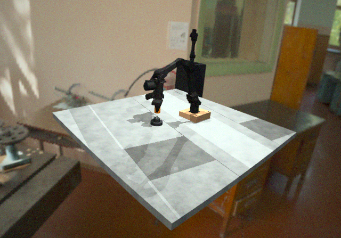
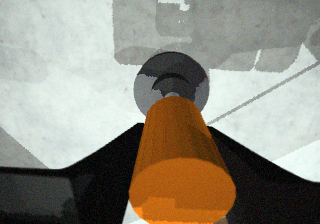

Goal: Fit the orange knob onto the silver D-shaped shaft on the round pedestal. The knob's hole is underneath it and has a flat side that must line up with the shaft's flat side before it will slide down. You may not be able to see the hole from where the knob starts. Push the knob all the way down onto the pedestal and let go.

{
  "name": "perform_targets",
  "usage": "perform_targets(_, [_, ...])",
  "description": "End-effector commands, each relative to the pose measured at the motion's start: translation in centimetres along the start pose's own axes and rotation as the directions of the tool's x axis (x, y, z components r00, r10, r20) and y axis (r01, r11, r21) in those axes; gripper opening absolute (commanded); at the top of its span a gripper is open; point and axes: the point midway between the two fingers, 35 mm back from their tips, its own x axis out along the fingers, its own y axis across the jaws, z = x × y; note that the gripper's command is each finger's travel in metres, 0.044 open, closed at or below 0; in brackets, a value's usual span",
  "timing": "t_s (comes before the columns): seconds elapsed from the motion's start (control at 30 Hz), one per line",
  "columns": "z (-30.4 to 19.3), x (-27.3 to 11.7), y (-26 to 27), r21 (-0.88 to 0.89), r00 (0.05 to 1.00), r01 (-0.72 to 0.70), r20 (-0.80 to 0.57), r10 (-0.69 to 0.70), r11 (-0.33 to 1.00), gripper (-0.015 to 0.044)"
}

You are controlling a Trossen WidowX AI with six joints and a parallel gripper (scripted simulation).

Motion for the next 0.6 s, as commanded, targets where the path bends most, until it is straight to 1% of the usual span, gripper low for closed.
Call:
perform_targets(0.0, [0.1, 0.4, -0.1, -0.006, 1.0, -0.002, -0.001, 0.002, 1.0, 0.0])
perform_targets(0.3, [0.1, 2.7, -0.2, -0.002, 1.0, -0.001, -0.001, 0.001, 1.0, 0.0])
perform_targets(0.57, [0.1, 2.3, 0.0, 0.001, 1.0, -0.002, -0.001, 0.002, 1.0, 0.0])
